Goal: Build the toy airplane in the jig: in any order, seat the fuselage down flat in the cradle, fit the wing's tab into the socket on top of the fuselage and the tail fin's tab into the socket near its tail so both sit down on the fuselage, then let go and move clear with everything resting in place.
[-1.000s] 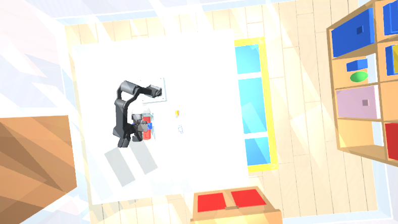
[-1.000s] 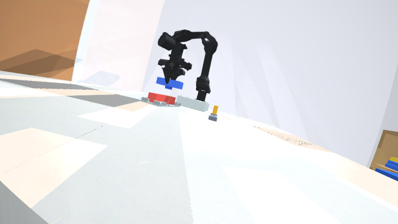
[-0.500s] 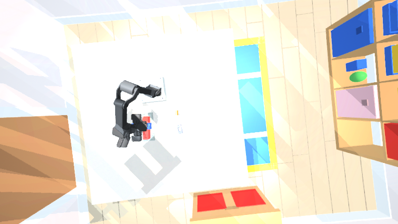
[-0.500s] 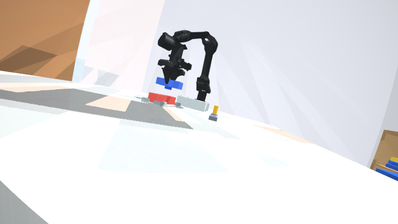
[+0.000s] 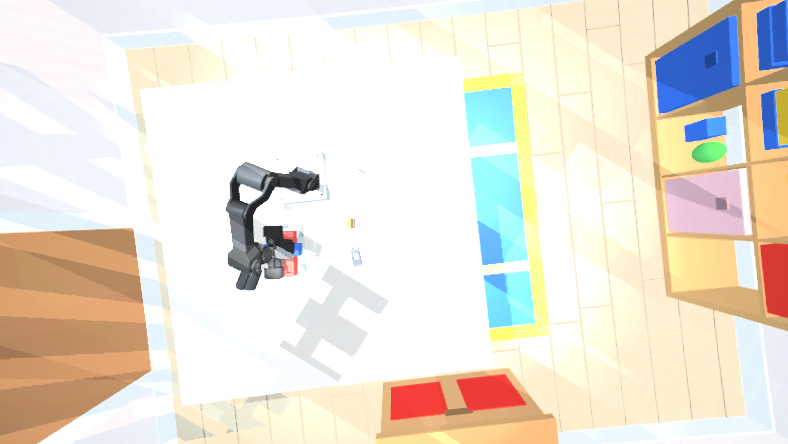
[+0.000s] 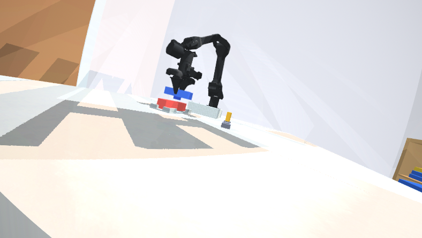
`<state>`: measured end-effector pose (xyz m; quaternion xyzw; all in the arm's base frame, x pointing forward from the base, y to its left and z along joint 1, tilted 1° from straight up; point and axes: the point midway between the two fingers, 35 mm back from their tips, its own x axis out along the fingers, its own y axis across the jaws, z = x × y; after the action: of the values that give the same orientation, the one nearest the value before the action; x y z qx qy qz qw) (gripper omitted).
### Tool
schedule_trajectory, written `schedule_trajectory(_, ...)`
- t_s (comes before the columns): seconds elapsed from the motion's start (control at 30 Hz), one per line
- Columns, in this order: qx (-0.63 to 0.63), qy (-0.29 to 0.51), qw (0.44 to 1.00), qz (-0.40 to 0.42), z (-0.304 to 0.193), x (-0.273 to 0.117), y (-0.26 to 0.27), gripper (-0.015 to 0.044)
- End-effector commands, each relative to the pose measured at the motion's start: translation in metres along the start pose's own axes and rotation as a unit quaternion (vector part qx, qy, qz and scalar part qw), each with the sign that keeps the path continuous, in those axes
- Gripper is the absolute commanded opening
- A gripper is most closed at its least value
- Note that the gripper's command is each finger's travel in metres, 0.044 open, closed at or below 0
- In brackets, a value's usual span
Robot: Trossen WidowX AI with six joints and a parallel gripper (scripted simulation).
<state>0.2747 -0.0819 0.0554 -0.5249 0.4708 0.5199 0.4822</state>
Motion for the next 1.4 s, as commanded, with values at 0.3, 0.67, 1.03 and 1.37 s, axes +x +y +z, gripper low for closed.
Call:
schedule_trajectory(0.3, -0.002, 0.001, 1.000, 0.003, -0.0003, 0.0138, 0.0010, 0.0195)
schedule_trajectory(0.67, 0.000, -0.001, 1.000, 0.003, 0.0004, 0.0128, 0.0012, 0.0083)
schedule_trajectory(1.03, 0.000, -0.001, 1.000, 0.003, 0.0004, 0.0128, 0.0012, 0.0266)
schedule_trajectory(1.37, 0.000, -0.001, 1.000, 0.003, 0.0004, 0.0128, 0.0012, 0.0440)
